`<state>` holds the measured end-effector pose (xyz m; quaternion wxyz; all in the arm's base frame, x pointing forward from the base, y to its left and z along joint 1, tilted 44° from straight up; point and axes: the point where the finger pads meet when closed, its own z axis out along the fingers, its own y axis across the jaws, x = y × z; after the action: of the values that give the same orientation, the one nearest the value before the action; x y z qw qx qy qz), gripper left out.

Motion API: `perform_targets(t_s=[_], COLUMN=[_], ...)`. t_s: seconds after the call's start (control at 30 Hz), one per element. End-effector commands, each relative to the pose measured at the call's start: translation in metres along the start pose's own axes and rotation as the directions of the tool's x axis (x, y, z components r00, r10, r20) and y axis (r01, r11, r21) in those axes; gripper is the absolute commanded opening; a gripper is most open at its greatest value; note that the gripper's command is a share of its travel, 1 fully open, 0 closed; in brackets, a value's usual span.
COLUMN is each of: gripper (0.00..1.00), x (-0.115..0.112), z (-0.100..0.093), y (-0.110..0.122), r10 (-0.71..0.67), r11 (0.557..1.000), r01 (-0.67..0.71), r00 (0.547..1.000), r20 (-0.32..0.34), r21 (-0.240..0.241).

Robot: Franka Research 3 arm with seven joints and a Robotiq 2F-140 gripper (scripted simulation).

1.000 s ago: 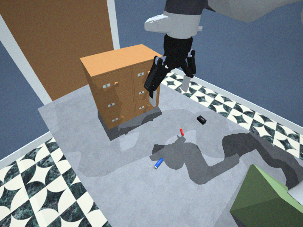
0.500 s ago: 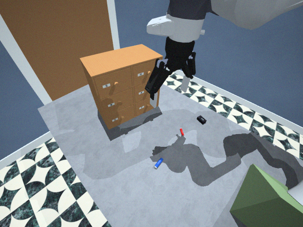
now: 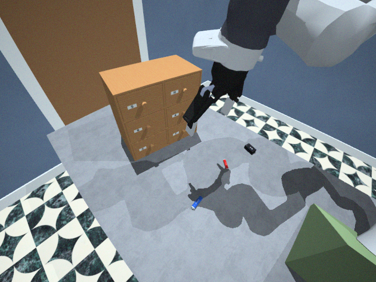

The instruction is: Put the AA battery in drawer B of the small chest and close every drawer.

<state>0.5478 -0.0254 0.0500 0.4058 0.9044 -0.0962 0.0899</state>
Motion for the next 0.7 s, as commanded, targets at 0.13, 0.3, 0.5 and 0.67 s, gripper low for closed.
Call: perform_targets(t_s=[0.13,0.3,0.5,0.67], gripper=[1.0,1.0,1.0,1.0], x=[0.016,0.023,0.032,0.036], z=[0.01,0.022,0.036,0.043], y=[-0.006,-0.006,-0.005,-0.005], r10=[0.066,0.067,0.065,0.064], r11=[0.998,0.998,0.998,0.998], r01=[-0.063,-0.063,-0.063,-0.063], r00=[0.98,0.941,0.864,0.813], r20=[-0.185,-0.333,-0.499,-0.578], r21=[0.021,0.021,0.021,0.021])
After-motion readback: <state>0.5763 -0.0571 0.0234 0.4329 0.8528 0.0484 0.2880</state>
